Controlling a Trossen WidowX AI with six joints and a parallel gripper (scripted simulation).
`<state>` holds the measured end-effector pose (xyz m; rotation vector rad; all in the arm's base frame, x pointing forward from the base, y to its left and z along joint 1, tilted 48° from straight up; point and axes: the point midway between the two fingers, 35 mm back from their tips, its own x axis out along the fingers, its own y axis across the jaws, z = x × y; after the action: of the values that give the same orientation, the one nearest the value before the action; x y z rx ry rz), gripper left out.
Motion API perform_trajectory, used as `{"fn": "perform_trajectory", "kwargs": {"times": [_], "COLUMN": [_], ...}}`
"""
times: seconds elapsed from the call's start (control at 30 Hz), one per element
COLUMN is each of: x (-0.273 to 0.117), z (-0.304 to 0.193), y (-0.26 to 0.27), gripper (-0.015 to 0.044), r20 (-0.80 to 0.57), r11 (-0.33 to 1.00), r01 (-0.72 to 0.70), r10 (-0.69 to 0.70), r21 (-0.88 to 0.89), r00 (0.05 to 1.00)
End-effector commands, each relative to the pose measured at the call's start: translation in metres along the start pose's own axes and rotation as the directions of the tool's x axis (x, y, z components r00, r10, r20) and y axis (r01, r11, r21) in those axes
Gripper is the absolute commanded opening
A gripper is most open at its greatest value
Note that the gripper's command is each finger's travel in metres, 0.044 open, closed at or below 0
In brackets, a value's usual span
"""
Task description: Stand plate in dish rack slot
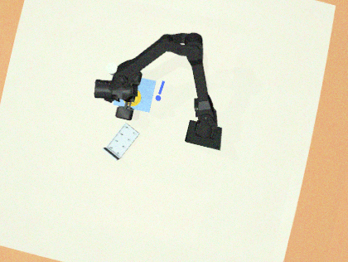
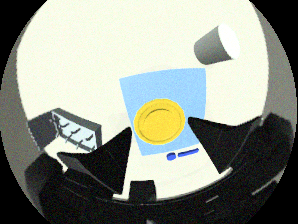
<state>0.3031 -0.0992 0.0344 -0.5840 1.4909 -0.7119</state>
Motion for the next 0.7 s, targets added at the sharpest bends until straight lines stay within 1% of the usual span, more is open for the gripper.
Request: {"fn": "perform_trajectory", "kwargs": {"times": [0.0, 0.17, 0.47, 0.67], "x": [0.0072, 0.014, 0.0142, 0.0142], "z": [-0.0016, -0.0019, -0.0019, -0.0019], "y": [0.0, -0.0003, -0.0003, -0.0003], "gripper": [0.04, 0.04, 0.04, 0.036], "r20": [-0.002, -0.002, -0.002, -0.002], "r11": [1.0, 1.0, 1.0, 1.0], "r01": [0.006, 0.007, 0.007, 0.007], "r10": [-0.006, -0.007, -0.007, -0.007], "r21": [-0.006, -0.005, -0.005, -0.005], "r00": [1.0, 1.0, 1.0, 1.0]}}
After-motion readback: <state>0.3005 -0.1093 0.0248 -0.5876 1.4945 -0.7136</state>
